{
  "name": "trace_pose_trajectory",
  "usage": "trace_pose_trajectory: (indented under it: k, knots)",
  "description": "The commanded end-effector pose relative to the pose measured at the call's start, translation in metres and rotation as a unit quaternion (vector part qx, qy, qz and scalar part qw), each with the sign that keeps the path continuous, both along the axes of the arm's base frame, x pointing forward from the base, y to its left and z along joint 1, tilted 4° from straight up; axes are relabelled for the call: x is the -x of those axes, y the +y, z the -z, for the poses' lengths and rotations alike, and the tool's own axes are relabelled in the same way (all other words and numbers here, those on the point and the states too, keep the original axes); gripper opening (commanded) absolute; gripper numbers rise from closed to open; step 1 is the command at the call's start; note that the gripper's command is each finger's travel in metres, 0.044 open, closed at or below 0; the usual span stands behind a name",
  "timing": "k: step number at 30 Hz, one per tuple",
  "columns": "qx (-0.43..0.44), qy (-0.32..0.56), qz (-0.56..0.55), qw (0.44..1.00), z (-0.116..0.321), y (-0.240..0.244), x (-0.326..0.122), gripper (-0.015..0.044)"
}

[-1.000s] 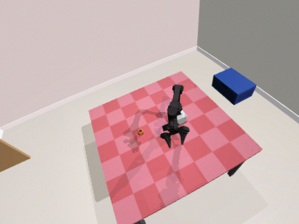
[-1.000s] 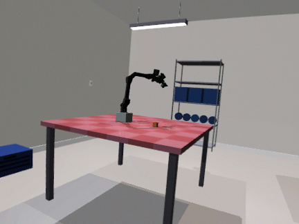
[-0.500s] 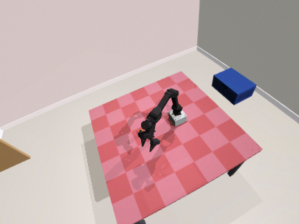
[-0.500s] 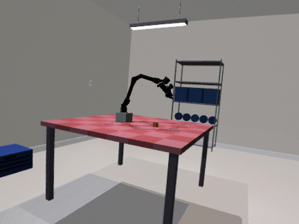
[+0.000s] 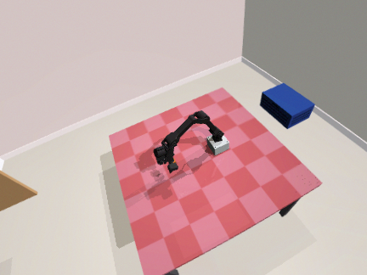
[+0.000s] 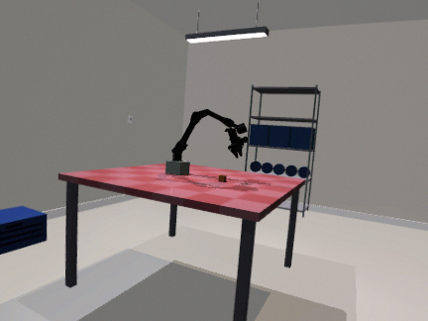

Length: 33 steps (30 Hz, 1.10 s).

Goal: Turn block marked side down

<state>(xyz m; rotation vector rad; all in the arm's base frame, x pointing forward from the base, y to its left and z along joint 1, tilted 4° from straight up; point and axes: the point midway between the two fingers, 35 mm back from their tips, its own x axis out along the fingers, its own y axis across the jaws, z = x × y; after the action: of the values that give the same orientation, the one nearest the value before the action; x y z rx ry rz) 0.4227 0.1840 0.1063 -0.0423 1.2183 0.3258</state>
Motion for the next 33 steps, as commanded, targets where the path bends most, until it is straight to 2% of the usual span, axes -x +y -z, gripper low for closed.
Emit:
trace_pose_trajectory:
  k: [1,7,14,18,33]
  knots:
    - [0.044,0.056,0.010,0.997,0.027,-0.052,0.001,0.0440]
    - [0.087,0.160,0.017,0.983,0.063,-0.127,0.019,0.0440]
    - [0.088,0.163,0.017,0.983,0.064,-0.130,0.022,0.0440]
    - [0.088,0.163,0.017,0.983,0.096,-0.128,0.023,0.0440]
    - [0.088,0.163,0.017,0.983,0.121,-0.126,0.025,0.0440]
